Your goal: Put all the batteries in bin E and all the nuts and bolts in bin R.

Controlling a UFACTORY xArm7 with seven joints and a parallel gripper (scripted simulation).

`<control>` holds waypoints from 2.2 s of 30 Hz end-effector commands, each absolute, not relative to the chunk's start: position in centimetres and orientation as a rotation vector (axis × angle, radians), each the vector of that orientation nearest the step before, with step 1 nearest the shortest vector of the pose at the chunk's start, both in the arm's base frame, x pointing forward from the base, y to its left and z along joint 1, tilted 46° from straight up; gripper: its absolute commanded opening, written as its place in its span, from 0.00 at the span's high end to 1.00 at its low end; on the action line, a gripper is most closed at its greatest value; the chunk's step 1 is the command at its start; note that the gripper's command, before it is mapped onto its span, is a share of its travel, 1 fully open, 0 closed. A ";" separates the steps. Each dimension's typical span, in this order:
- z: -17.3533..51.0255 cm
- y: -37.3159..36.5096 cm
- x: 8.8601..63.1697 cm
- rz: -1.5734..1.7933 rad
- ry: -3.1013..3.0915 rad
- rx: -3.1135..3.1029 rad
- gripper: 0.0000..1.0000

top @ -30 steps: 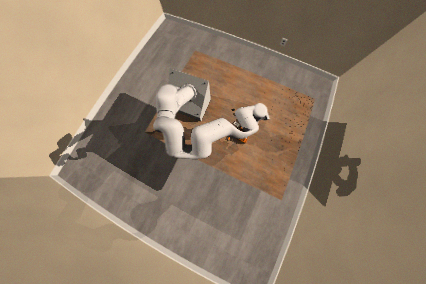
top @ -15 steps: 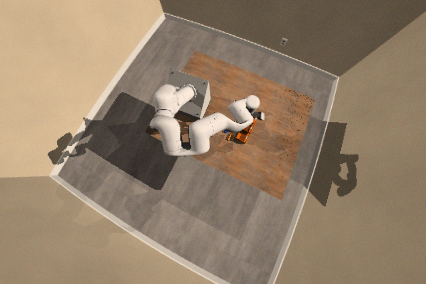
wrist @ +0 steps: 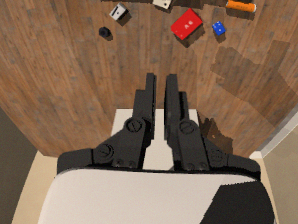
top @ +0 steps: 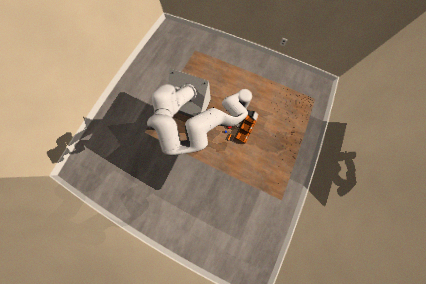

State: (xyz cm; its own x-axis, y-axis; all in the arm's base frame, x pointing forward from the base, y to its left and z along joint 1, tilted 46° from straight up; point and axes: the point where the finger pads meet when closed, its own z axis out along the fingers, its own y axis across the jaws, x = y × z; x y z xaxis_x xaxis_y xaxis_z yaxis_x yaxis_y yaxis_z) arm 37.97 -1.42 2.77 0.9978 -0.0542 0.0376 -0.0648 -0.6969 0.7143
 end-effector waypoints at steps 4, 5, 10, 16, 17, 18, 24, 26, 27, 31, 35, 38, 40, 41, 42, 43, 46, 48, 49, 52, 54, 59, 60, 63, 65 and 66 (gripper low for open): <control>2.8 -1.2 38.0 0.034 -0.092 2.342 0.93; 2.8 -1.2 38.0 0.034 -0.092 2.342 0.93; 2.3 -4.7 40.2 0.089 -0.221 2.335 0.93; 1.9 -7.5 42.0 0.089 -0.221 2.335 0.93; 1.8 -8.2 42.5 0.089 -0.221 2.335 0.93; 1.7 -8.9 42.9 0.089 -0.221 2.335 0.93; 1.1 -13.1 45.6 0.089 -0.221 2.335 0.93; 1.0 -14.5 46.5 0.089 -0.221 2.335 0.93; 0.9 -15.2 47.0 0.089 -0.221 2.335 0.93; 0.7 -16.6 47.9 0.089 -0.221 2.335 0.93; 0.7 -16.6 47.9 0.089 -0.221 2.335 0.93; 0.7 -16.6 47.9 0.089 -0.221 2.335 0.93; 0.5 -16.8 47.9 0.089 -0.221 2.335 0.93; 0.3 -17.0 47.9 0.089 -0.221 2.335 0.93; 0.1 -17.2 47.9 0.089 -0.221 2.335 0.93; -0.1 -17.4 47.9 0.089 -0.221 2.335 0.93; -0.6 -17.9 47.9 0.089 -0.221 2.335 0.93; -1.0 -18.3 47.9 0.089 -0.221 2.335 0.93; -1.0 -18.3 47.9 0.089 -0.221 2.335 0.93; -1.4 -18.7 47.9 0.089 -0.221 2.335 0.93; -1.8 -19.1 47.9 0.089 -0.221 2.335 0.93; -2.7 -20.0 47.9 0.089 -0.221 2.335 0.93; -2.9 -20.2 47.9 0.089 -0.221 2.335 0.93; -3.4 -20.8 47.9 0.089 -0.221 2.335 0.93; -3.5 -20.9 47.9 0.089 -0.221 2.335 0.93; -3.5 -20.9 47.9 0.089 -0.221 2.335 0.93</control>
State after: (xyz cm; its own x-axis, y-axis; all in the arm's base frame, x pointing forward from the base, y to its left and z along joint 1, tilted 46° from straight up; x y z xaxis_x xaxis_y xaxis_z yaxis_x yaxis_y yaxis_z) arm 47.59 -20.84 -3.32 0.9824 -0.1363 0.1276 -0.1865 -0.6833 0.7059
